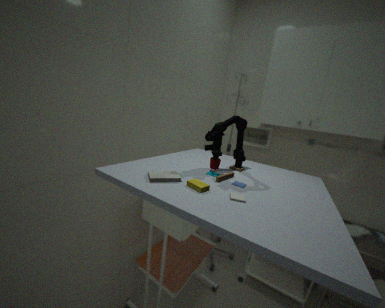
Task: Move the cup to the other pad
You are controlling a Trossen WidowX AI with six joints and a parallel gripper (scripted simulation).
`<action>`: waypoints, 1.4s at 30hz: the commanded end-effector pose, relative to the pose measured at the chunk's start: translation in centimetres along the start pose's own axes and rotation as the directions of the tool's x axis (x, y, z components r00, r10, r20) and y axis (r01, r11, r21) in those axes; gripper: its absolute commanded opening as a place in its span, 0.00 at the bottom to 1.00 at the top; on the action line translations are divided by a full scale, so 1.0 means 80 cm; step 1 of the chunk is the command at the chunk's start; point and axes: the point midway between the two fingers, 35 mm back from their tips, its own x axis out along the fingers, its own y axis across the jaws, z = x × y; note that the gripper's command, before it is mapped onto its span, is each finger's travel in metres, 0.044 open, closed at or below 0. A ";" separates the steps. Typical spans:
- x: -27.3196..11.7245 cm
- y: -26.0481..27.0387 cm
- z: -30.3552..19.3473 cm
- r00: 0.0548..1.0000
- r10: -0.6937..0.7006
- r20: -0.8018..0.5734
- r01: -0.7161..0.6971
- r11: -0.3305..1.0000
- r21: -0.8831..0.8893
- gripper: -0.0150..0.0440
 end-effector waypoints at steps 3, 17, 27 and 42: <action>0.009 0.000 0.001 1.000 -0.001 0.004 0.001 1.000 -0.005 0.25; 0.032 -0.002 0.002 1.000 -0.001 0.004 0.001 1.000 -0.005 0.25; 0.047 -0.003 0.002 1.000 -0.001 0.004 0.001 1.000 -0.005 0.25; 0.044 -0.002 0.001 1.000 0.000 0.000 0.000 1.000 0.000 0.39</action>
